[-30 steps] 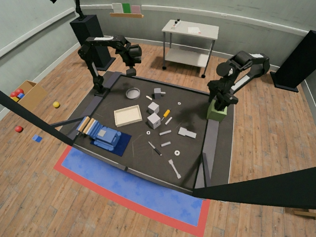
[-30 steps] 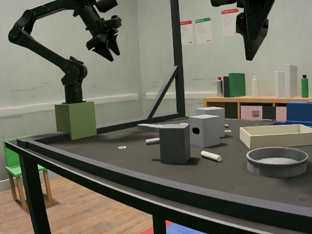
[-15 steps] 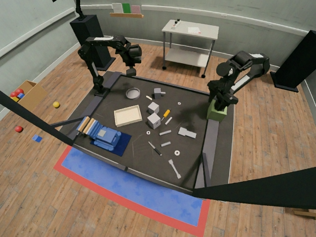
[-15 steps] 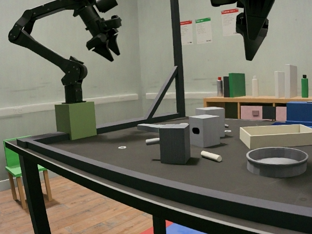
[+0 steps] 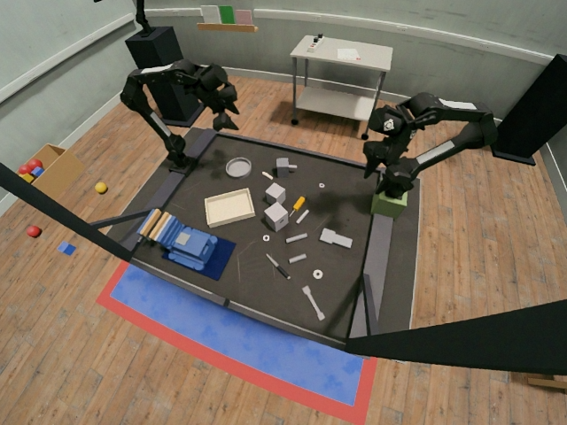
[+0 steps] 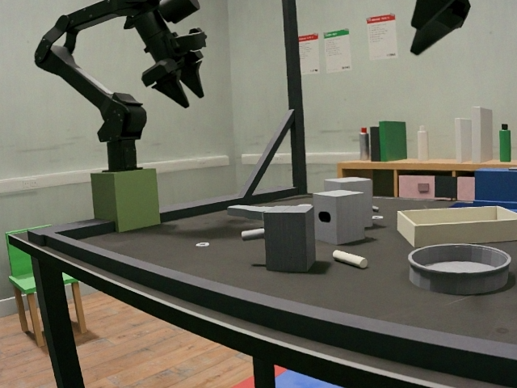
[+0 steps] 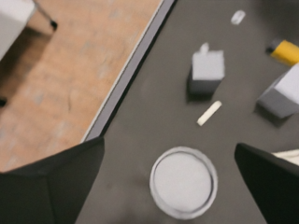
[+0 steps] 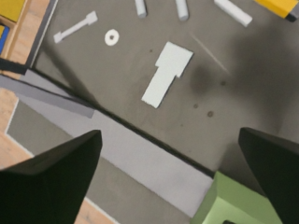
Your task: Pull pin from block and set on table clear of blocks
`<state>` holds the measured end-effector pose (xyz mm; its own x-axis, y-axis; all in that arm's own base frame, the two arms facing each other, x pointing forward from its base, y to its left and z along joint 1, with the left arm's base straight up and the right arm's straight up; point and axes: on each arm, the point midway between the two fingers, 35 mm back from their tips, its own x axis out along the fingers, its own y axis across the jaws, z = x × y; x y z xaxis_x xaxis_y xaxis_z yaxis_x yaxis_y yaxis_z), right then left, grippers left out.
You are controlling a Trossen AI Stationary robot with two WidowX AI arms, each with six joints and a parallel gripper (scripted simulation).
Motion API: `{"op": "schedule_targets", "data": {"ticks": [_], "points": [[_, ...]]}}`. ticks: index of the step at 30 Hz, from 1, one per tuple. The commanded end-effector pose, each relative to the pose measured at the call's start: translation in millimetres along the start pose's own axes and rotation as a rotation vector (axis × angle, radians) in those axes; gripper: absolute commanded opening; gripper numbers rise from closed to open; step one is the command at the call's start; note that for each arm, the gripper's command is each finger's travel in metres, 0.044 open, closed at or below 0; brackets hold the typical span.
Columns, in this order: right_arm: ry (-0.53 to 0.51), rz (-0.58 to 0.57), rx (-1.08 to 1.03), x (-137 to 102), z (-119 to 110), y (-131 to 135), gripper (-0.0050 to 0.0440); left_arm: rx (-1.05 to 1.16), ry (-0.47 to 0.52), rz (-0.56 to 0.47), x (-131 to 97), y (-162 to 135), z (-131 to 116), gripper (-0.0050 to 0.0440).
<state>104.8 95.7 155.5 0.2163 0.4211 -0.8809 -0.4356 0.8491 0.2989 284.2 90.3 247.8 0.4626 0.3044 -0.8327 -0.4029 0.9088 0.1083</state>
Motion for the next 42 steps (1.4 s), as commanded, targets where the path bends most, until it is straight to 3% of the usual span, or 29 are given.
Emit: {"op": "schedule_targets", "data": {"ticks": [1, 7, 13, 15, 28, 36, 42], "points": [[-0.012, -0.020, 0.022, 4.6, 13.6, -18.1, 0.0400, 0.007, -0.138, -0.057, -17.1, -4.8, 0.3, 0.0400], [-0.042, -0.131, 0.105, 17.0, 49.9, -75.8, 0.0400, 0.022, -0.361, -0.144, -45.6, -12.2, -0.4, 0.0400], [-0.056, -0.249, 0.216, 36.6, 86.1, -144.6, 0.0400, 0.036, -0.503, -0.195, -64.4, -16.1, -3.0, 0.0400], [-0.056, -0.249, 0.216, 36.6, 86.1, -144.6, 0.0400, 0.036, -0.503, -0.195, -64.4, -16.1, -3.0, 0.0400], [-0.075, -0.464, 0.424, 77.9, 150.9, -273.3, 0.0400, 0.040, -0.562, -0.212, -72.3, -17.0, -3.2, 0.0400], [-0.080, -0.506, 0.463, 85.8, 163.9, -298.0, 0.0400, 0.040, -0.558, -0.212, -71.1, -17.2, -3.4, 0.0400], [-0.080, -0.508, 0.466, 87.2, 165.6, -300.1, 0.0400, 0.036, -0.561, -0.210, -72.6, -16.4, -1.9, 0.0400]]}}
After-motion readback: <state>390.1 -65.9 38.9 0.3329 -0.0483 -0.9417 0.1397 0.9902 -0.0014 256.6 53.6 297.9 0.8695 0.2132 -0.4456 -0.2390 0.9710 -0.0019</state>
